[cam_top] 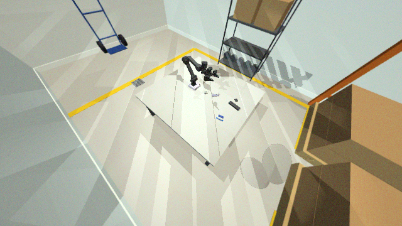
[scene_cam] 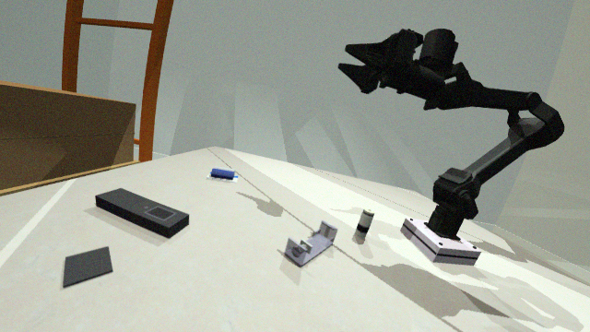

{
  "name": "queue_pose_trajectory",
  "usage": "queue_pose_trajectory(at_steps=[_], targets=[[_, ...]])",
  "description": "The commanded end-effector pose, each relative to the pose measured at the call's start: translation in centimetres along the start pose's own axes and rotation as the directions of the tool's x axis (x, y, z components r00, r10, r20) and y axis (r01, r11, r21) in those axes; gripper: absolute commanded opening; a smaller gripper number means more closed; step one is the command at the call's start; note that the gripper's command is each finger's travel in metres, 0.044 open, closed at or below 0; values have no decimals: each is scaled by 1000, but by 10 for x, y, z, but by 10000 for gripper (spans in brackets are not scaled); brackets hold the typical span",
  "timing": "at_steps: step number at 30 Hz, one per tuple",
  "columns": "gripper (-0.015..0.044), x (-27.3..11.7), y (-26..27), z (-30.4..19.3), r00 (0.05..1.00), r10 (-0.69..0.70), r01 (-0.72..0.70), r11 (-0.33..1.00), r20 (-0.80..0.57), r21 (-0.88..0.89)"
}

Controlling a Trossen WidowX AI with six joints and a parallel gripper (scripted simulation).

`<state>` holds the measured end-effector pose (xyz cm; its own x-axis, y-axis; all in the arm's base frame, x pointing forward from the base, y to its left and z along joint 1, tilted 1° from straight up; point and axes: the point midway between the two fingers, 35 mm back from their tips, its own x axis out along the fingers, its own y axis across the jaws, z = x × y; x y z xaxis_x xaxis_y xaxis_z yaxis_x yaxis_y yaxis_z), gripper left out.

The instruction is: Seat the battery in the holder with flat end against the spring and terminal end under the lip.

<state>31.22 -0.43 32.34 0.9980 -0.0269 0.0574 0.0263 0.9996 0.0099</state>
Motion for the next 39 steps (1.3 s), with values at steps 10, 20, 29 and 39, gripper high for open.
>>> queue_pose_trajectory(at_steps=[10, 20, 29, 39], targets=[[138, -21, 49, -148, 614, 109, -86, 994, -782, 72], [0, -110, 62, -193, -21, 16, -97, 995, -1000, 18], [0, -110, 62, -193, -21, 16, -97, 995, -1000, 18], [0, -109, 64, -242, -23, 18, -104, 994, -1000, 20]])
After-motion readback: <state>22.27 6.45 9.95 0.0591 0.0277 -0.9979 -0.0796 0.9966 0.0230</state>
